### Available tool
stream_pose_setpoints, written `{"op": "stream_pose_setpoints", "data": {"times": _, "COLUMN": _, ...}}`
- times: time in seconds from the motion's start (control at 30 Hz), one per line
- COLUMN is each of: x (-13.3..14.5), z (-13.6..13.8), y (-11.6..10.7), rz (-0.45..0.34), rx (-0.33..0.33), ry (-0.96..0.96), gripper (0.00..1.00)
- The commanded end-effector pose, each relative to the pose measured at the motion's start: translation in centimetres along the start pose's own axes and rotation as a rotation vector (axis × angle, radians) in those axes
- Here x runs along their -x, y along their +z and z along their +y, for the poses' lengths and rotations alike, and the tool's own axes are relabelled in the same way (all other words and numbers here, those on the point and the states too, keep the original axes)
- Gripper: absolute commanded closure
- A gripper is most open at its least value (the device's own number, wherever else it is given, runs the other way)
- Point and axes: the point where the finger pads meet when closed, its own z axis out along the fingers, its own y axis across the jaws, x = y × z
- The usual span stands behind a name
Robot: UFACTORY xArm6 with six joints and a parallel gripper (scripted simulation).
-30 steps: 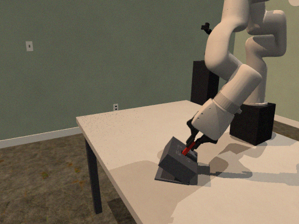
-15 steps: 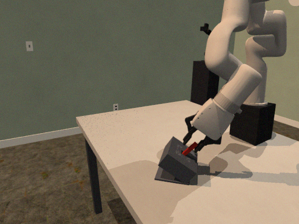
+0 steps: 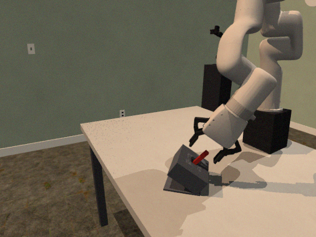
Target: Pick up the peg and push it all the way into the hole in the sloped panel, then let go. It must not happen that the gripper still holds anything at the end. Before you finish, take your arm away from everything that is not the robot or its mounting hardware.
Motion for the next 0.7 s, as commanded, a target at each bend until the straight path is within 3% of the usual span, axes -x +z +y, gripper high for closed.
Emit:
{"op": "stream_pose_setpoints", "data": {"times": 0.0, "x": -0.2, "z": 0.2, "y": -0.2, "rz": 0.003, "rx": 0.002, "ry": 0.002, "gripper": 0.0}}
{"op": "stream_pose_setpoints", "data": {"times": 0.67, "x": -0.4, "z": 0.4, "y": -5.7, "rz": 0.003, "rx": 0.008, "ry": 0.003, "gripper": 0.0}}
